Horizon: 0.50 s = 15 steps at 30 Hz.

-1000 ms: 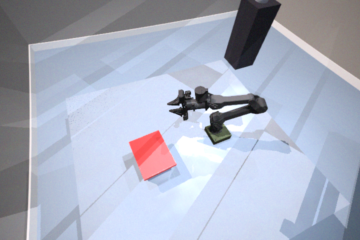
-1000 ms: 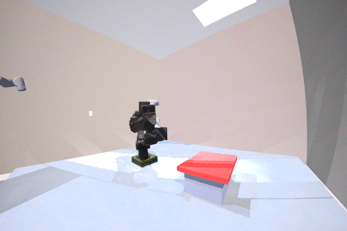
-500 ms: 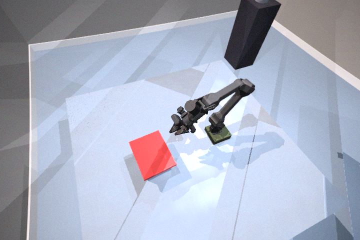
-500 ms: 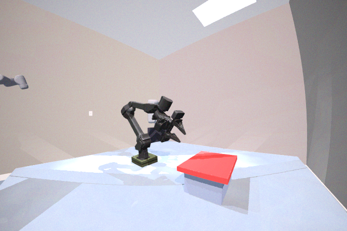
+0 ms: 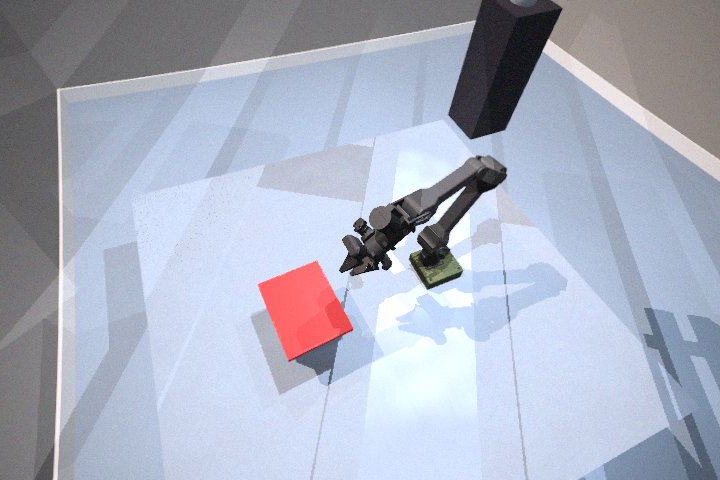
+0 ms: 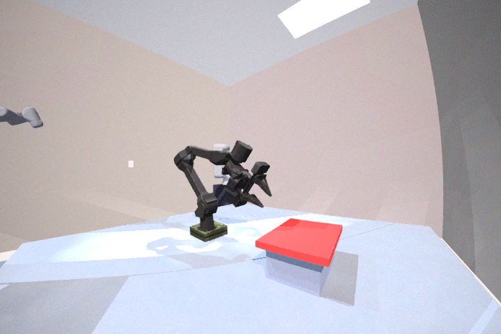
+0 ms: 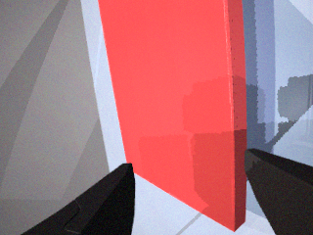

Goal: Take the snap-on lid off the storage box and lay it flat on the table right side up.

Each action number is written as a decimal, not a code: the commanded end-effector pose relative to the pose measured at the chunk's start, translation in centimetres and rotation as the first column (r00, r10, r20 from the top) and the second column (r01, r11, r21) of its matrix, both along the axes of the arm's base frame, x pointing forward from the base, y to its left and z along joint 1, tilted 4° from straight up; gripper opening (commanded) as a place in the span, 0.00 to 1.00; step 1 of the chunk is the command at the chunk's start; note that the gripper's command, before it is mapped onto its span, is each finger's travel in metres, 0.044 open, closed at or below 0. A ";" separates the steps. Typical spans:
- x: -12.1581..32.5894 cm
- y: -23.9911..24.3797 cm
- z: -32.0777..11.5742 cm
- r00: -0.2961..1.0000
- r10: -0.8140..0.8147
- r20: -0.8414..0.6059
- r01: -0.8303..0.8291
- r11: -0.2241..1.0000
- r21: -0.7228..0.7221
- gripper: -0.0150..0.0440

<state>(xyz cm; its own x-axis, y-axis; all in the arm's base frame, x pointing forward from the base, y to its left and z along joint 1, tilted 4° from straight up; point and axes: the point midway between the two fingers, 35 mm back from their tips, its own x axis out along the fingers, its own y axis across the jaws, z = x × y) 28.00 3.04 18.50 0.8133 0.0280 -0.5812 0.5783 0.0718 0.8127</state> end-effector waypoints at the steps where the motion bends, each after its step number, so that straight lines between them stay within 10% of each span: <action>1: -0.1 -0.2 -4.1 1.000 0.002 -0.026 -0.002 1.000 -0.012 0.65; 15: 0.9 -0.2 -4.9 1.000 0.003 -0.026 -0.003 1.000 -0.013 0.65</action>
<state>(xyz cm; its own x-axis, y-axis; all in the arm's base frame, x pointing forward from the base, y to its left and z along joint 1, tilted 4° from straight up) 28.54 2.79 14.12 0.8009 0.0175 -0.5986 0.5957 0.0782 0.7994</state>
